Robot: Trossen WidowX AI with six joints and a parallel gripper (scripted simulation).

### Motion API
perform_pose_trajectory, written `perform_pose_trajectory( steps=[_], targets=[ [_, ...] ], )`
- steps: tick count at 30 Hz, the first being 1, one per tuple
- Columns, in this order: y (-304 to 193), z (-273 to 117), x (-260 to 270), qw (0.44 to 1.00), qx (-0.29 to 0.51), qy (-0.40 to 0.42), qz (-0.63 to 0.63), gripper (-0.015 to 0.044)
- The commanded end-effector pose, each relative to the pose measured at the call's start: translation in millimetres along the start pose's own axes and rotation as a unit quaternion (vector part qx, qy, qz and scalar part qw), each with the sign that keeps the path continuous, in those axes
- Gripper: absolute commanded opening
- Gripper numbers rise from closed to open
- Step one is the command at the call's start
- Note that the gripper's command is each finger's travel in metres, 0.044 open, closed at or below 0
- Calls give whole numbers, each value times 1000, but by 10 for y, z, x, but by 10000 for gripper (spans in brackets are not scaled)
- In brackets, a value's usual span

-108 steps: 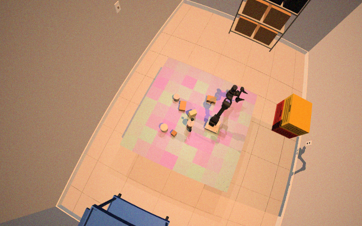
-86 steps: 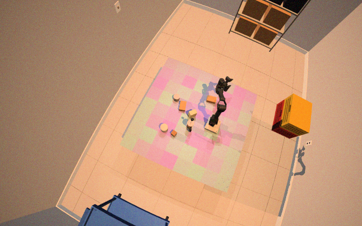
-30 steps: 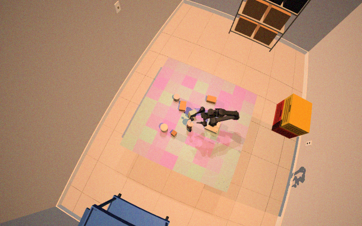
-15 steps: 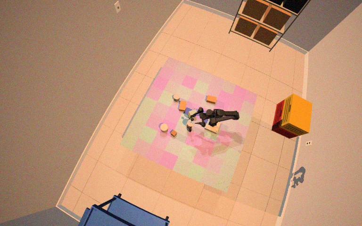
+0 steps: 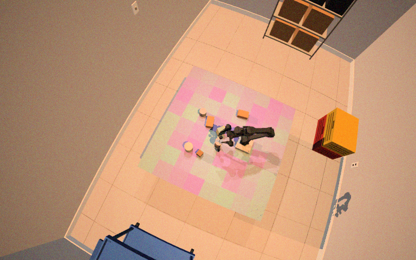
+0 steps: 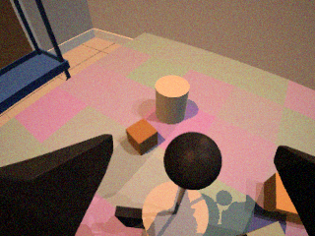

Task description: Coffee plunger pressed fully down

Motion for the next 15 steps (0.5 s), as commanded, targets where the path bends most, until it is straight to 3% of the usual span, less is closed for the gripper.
perform_pose_trajectory(
  steps=[1,12,15],
  targets=[
    [-20,46,5,1000,3,2,2,414],
    [-20,46,5,1000,3,2,2,126],
    [-20,46,5,1000,3,2,2,126]
  ],
)
Point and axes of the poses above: the point midway between the two fingers, 35 mm back from their tips, its own z axis out along the fingers, its own x axis across the jaws, y = z × x, the point moved 4 cm from there along -z, back along the fingers, and after that the axes turned 1 degree about -z, right-handed, at the moved point
